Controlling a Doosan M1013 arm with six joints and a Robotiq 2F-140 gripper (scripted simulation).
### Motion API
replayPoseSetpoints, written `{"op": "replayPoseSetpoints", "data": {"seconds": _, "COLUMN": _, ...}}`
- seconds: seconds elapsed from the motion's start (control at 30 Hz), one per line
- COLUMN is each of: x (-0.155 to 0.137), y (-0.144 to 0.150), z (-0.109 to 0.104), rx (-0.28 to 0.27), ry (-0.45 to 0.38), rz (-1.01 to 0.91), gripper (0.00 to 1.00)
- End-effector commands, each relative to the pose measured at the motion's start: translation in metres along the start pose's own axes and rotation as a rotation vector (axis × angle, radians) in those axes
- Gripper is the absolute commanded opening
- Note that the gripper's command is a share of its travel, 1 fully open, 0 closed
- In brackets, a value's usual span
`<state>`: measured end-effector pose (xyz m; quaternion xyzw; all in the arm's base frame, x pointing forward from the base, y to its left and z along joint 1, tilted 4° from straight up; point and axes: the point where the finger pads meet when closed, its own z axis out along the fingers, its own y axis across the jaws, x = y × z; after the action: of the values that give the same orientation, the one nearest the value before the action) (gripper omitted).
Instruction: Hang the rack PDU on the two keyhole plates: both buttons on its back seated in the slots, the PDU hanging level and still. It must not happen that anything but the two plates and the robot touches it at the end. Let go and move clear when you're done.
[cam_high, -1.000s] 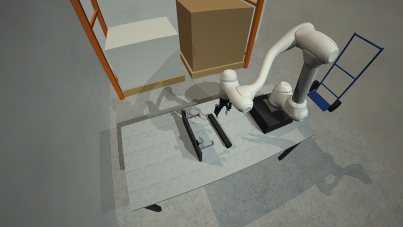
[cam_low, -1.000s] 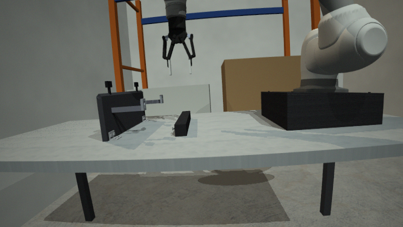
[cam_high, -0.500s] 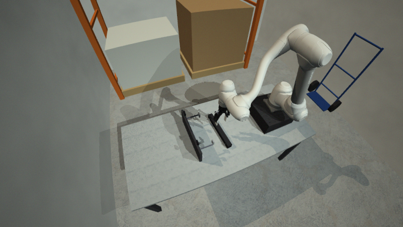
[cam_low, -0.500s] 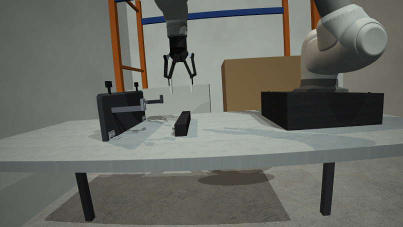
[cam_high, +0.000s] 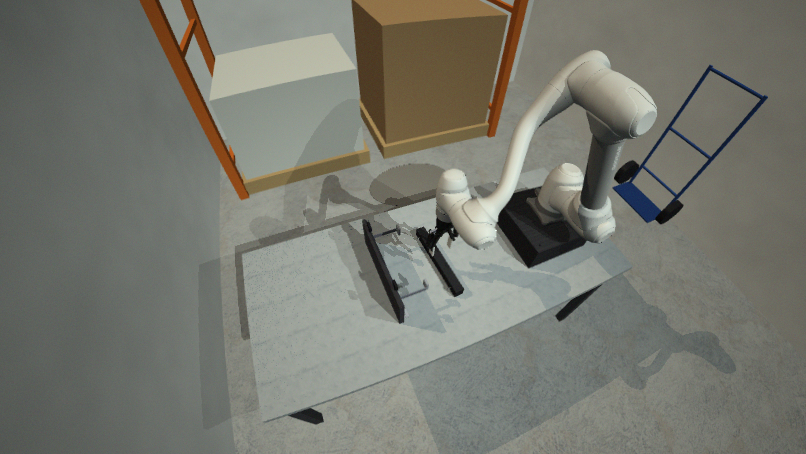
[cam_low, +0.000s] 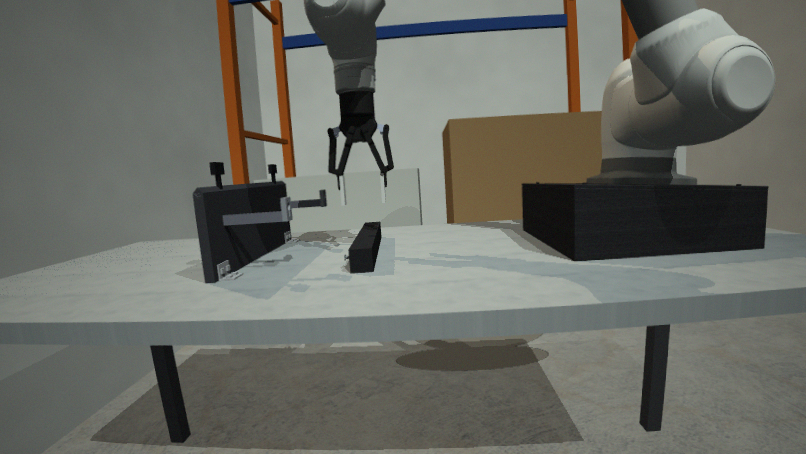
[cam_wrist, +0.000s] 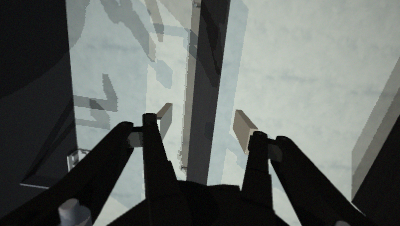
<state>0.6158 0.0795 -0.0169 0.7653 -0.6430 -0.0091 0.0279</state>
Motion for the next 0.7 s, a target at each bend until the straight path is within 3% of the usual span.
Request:
{"op": "replayPoseSetpoints", "data": {"seconds": 0.0, "x": -0.001, "y": 0.002, "z": 0.007, "rx": -0.005, "ry": 0.002, "rz": -0.003, "gripper": 0.55}}
{"op": "replayPoseSetpoints", "data": {"seconds": 0.33, "x": -0.001, "y": 0.002, "z": 0.012, "rx": -0.005, "ry": 0.002, "rz": -0.003, "gripper": 0.55}}
{"op": "replayPoseSetpoints", "data": {"seconds": 0.67, "x": -0.001, "y": 0.002, "z": 0.051, "rx": -0.005, "ry": 0.002, "rz": -0.003, "gripper": 0.55}}
